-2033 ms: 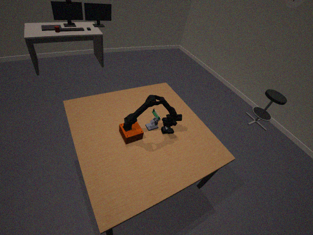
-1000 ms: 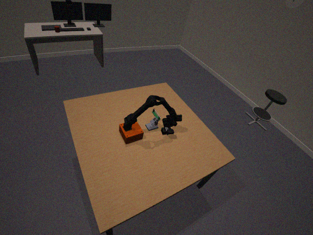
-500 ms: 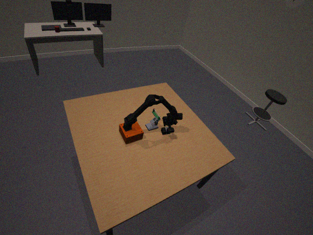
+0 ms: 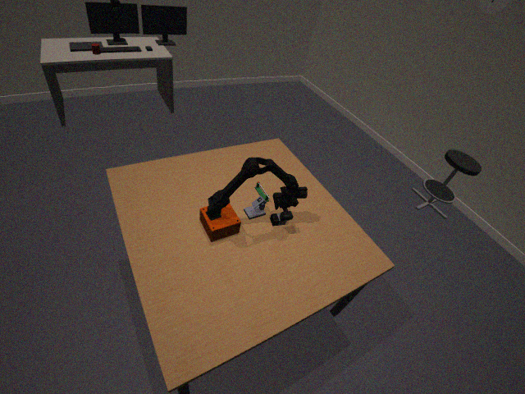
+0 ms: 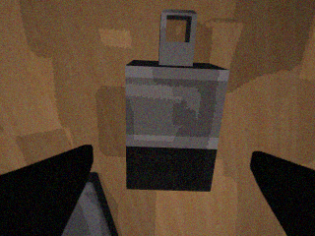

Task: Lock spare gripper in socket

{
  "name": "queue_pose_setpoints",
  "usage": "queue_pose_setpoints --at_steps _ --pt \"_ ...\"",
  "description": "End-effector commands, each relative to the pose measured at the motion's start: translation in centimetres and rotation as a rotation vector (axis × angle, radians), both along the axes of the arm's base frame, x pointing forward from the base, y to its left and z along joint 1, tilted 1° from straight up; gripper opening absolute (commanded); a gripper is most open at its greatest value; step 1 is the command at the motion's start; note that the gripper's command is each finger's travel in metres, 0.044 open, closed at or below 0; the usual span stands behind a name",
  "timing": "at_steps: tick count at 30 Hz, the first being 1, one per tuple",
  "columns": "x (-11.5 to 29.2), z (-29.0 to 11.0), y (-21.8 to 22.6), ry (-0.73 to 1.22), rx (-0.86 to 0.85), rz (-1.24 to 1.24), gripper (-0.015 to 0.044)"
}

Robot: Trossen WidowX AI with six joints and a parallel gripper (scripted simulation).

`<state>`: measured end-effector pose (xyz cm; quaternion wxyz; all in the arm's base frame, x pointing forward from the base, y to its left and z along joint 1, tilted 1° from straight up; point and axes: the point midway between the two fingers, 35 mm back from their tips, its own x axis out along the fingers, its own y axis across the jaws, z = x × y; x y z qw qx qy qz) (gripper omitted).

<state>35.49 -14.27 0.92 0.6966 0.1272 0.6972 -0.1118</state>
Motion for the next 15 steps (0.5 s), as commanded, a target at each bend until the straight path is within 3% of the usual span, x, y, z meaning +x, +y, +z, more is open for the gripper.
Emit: queue_pose_setpoints --at_steps 1,15 --pt "-0.03 -0.13 0.01 0.002 0.001 0.000 0.0440" --pt "0.00 0.86 -0.02 0.002 0.001 0.000 0.0440"
